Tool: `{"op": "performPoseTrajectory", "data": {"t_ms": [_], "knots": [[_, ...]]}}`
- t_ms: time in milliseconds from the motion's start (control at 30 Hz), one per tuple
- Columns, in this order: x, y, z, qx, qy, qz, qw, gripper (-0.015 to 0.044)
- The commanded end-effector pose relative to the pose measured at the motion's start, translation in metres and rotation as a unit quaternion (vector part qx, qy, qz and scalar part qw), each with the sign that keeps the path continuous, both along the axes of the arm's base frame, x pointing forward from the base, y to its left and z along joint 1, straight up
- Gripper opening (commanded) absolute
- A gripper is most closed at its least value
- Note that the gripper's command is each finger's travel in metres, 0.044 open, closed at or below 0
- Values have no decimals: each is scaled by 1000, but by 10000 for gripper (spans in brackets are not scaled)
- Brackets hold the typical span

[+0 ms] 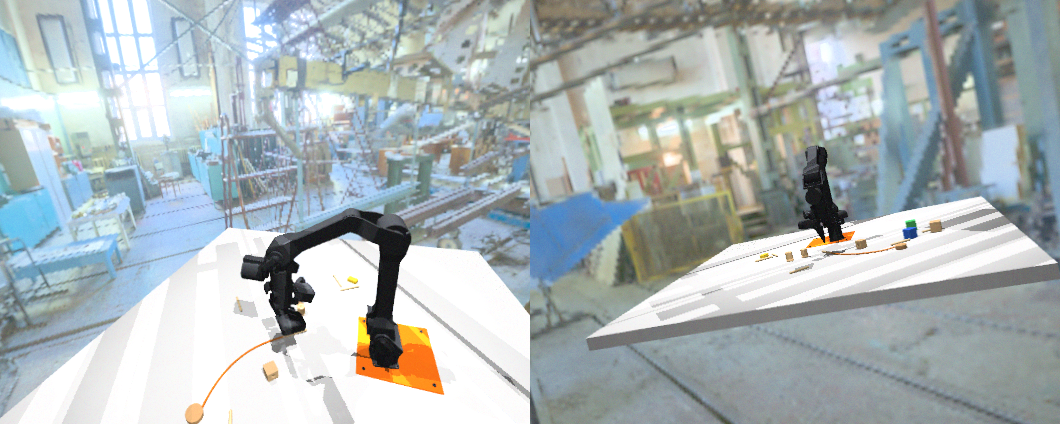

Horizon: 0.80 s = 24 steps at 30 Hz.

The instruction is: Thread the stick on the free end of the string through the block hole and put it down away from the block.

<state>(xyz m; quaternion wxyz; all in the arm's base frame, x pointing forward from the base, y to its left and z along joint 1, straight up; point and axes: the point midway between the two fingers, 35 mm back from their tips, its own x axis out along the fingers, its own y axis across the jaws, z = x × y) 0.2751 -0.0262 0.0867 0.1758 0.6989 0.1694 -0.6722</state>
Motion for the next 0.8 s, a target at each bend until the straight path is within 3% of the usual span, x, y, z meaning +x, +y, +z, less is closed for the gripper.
{"op": "performPoseTrajectory", "data": {"t_ms": [0, 767], "knots": [[-1, -1, -8, -3, 4, -2, 1000, 122], [-1, -1, -45, -3, 5, -2, 1000, 122]]}}
